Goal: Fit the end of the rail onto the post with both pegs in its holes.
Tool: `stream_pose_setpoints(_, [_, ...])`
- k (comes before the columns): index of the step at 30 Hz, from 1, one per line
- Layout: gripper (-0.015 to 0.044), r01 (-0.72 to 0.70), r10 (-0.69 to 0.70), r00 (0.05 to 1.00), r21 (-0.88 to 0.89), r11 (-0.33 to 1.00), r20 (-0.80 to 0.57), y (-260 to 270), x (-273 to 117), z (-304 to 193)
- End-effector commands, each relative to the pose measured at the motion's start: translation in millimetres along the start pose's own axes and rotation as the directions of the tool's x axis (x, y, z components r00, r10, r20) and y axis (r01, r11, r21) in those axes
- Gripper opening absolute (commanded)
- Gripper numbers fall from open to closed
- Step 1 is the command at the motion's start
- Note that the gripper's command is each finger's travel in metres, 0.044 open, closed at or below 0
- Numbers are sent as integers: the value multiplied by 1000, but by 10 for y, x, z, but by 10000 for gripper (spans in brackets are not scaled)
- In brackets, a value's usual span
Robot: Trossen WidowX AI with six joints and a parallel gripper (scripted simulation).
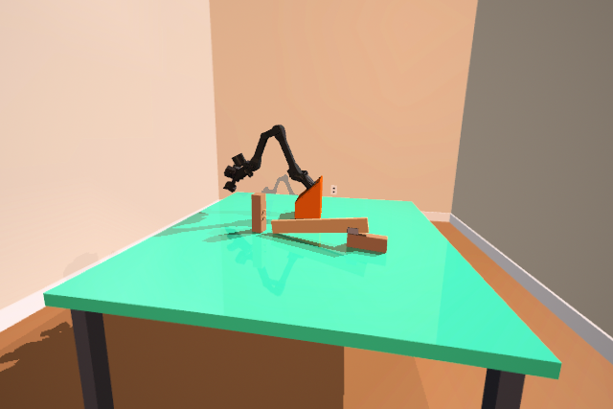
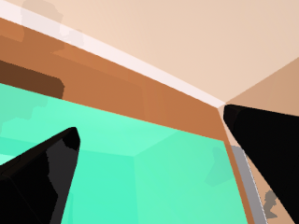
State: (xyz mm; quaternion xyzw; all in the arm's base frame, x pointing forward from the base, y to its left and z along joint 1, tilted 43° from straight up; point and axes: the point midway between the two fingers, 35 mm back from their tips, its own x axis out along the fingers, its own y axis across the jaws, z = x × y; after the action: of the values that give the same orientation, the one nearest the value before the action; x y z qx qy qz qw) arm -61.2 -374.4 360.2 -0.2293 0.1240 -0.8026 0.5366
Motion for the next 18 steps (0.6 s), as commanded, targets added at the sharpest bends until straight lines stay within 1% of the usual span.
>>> stream_pose_setpoints(1, [440,-145,145,989,-7,989,11,503,-53,168])
stream_pose_setpoints(5, [440,-279,280,960,-19,960,21,974,-181,314])
stream_pose_setpoints(10, [440,-438,440,897,-46,898,34,1537,-437,504])
stream_pose_setpoints(18, [440,-662,671,740,-120,740,53,2357,-1076,811])
